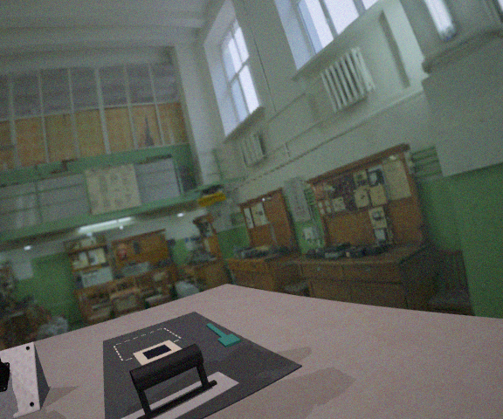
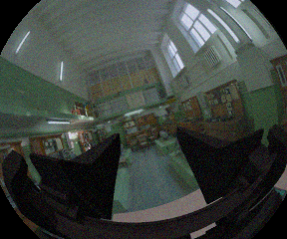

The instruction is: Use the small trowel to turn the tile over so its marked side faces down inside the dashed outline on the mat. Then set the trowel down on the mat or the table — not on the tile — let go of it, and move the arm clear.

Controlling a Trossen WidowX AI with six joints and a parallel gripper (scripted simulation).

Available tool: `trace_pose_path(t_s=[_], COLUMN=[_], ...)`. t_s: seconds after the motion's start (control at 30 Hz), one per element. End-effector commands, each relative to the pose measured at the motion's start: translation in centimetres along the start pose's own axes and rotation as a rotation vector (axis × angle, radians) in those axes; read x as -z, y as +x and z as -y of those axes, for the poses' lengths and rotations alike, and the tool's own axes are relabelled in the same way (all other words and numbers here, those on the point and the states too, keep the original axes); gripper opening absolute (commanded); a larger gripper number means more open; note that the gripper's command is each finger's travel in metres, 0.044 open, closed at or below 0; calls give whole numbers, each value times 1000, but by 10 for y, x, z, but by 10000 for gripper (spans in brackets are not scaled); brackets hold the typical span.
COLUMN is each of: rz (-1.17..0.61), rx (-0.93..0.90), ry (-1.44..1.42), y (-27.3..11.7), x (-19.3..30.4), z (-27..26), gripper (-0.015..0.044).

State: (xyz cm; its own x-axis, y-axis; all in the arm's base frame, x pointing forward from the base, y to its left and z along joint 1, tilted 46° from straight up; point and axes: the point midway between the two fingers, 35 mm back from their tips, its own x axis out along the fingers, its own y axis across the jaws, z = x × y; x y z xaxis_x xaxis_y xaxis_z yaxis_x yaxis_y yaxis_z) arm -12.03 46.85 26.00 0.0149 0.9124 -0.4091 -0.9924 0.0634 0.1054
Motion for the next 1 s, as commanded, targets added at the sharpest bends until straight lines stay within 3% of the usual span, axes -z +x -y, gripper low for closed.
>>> trace_pose_path(t_s=[0.0, 0.5, 0.97], rz=[-19, -197, -458], rx=[90, 539, 930], ry=[-5, 56, 122], y=[6, -8, -86], x=[-5, 1, 33], z=[36, 227, 390], gripper=[270, 270, 270])
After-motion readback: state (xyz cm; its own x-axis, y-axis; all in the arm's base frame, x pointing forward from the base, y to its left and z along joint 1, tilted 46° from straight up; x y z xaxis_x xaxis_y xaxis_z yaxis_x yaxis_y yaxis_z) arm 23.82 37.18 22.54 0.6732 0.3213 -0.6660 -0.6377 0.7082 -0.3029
